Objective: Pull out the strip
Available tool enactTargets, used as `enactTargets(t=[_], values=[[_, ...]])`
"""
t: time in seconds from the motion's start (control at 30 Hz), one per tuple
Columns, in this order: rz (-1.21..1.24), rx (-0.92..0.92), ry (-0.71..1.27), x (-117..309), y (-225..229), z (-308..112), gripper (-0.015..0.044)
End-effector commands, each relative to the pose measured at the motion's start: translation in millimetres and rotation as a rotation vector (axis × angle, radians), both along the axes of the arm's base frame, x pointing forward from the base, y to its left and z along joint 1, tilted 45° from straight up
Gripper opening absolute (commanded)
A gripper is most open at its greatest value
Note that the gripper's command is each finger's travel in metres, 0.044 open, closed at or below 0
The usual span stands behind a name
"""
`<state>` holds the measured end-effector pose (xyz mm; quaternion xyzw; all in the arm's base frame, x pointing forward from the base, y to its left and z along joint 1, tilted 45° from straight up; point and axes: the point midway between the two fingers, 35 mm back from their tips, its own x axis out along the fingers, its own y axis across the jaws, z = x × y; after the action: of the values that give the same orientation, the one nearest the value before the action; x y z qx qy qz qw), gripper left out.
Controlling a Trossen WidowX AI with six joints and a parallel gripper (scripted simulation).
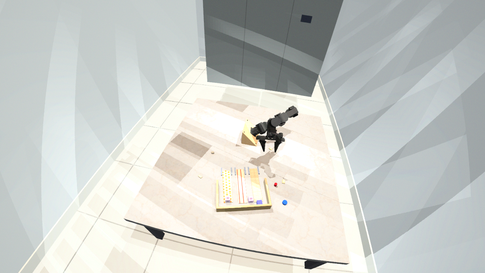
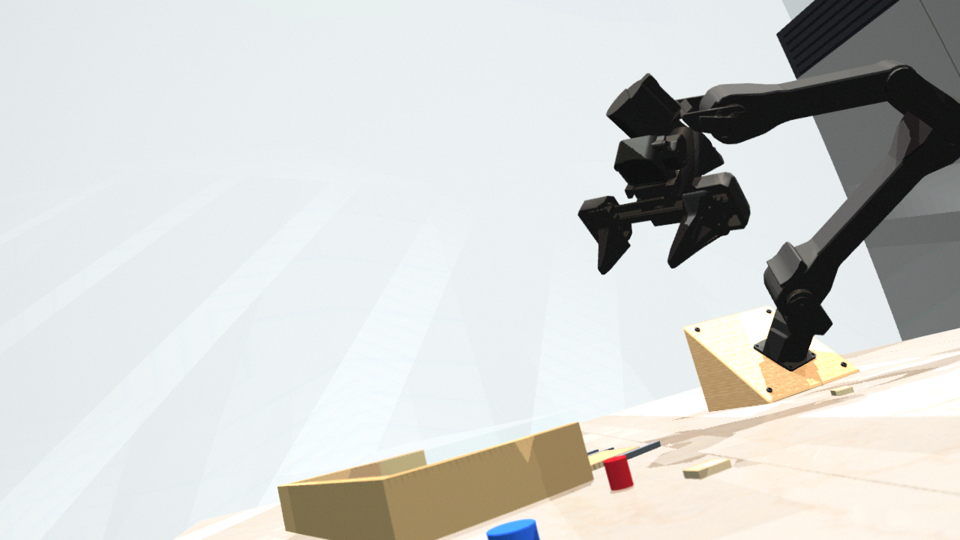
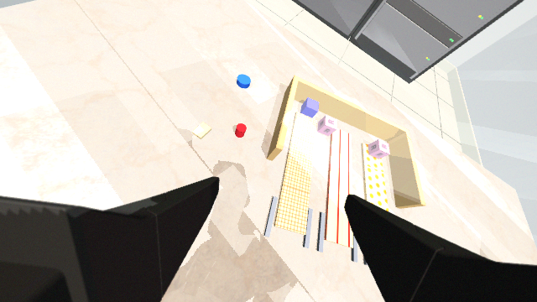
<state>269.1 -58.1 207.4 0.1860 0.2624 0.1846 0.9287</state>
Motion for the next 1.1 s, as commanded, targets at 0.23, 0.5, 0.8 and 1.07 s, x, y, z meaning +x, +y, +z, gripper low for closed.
enactTargets(t=[0.23,0.5,0.8,1.07], values=[[-0.38,0.317,0.107,13.5,-113.6,-87.4,0.04],[-0.373,0.31,0.121,17.2,-116.8,-88.8,0.0348],[-0.225,0.211,0.316,65.3,-148.5,-120.3,0.0111],[0.005,0.121,0.498,97.9,-154.2,-169.1,0.0]])
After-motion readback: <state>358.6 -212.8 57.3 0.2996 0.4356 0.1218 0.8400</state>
